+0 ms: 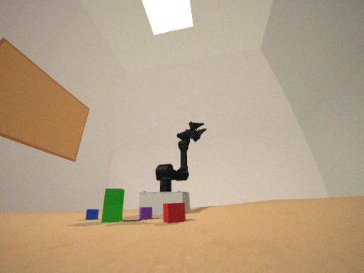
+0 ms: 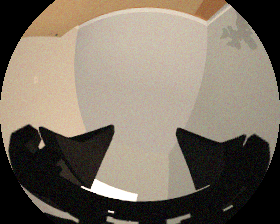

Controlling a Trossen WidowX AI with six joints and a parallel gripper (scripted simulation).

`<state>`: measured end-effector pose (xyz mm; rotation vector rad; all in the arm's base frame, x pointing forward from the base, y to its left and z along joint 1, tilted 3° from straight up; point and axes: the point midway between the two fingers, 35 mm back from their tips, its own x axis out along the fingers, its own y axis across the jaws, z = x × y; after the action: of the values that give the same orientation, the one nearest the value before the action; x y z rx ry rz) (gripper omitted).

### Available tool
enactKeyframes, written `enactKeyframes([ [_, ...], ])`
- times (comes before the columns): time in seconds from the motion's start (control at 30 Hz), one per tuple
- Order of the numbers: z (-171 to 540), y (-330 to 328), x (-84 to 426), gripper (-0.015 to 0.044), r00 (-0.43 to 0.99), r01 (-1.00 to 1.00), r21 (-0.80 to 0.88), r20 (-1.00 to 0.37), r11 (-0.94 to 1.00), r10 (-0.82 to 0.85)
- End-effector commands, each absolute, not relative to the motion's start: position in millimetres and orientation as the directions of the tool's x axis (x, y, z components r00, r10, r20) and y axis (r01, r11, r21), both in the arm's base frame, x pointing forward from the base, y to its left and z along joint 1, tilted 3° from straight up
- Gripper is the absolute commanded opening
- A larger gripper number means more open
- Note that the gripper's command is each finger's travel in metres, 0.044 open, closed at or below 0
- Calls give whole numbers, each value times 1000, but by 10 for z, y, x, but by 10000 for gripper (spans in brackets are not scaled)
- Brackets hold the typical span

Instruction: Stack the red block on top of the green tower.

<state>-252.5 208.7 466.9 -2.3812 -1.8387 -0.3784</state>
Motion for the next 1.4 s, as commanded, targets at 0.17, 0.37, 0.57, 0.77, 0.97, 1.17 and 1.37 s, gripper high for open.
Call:
enactKeyframes([
  [0.17,5055,1835,-2155,440,244,966,-169,339,-196,909],
  [0.37,5476,1592,-1465,440,320,873,-477,395,-106,861],
  [0.57,5737,1375,-702,440,428,694,-720,416,4,802],
  [0.77,5794,1173,166,440,552,447,-886,381,123,742],
  [0.97,5622,1032,1045,440,670,166,-959,282,231,687],
  [1.17,5337,1012,1768,440,731,-107,-940,148,325,666],
  [1.37,4922,1033,2404,440,770,-349,-846,-14,403,638],
])
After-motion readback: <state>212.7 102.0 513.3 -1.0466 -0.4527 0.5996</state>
